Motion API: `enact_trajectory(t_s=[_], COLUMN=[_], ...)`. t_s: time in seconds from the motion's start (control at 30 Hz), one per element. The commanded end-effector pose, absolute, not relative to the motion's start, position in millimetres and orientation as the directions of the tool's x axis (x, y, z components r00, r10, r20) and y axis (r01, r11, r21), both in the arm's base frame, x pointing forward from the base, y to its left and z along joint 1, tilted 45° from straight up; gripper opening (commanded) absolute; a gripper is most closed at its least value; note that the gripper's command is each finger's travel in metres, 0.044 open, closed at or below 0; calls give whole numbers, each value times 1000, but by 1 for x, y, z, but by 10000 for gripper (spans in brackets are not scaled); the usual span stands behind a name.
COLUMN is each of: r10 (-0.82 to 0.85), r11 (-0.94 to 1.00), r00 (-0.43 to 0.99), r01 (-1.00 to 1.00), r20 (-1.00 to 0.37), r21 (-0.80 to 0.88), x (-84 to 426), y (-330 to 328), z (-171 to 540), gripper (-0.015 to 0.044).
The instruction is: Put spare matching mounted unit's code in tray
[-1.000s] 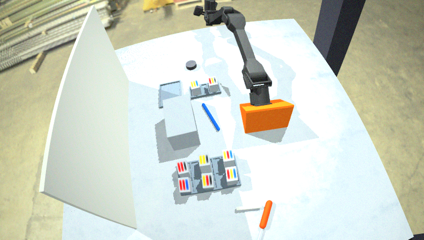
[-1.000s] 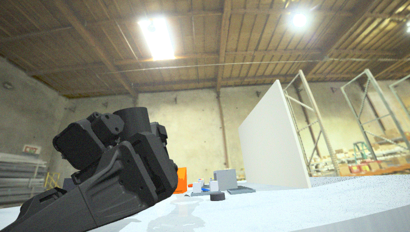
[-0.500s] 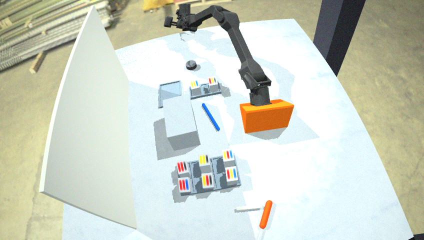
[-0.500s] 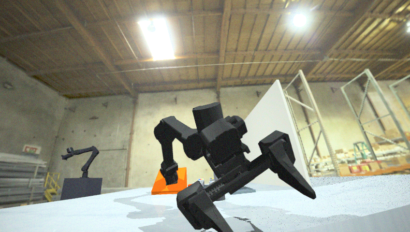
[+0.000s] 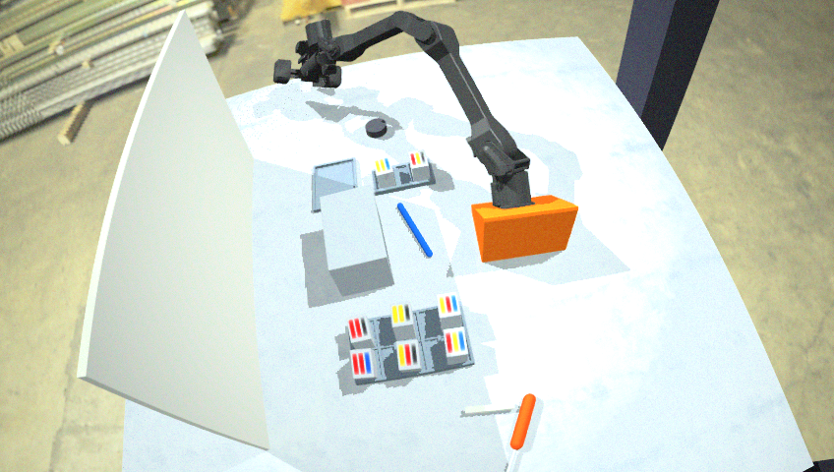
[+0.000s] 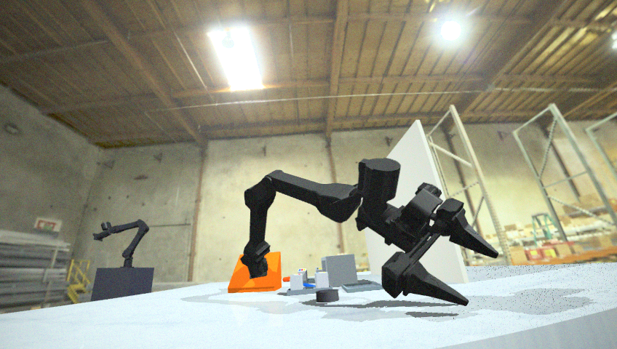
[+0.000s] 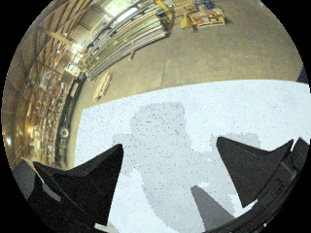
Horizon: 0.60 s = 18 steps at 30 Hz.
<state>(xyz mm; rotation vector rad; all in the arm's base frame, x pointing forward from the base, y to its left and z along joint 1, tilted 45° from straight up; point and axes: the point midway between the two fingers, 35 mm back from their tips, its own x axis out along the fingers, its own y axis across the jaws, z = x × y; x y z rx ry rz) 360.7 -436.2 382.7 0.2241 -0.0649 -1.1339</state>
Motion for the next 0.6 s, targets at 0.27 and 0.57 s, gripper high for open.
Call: enact_trajectory(t_s=[0.27,0.57], r10=[-789,-666], r11=[462,564], r00=[431,335], r01=[886,811], r20=[-437,-667], r21=[40,-156], x=[414,427], y=[-357,-274], z=[278,209], gripper=[440,440])
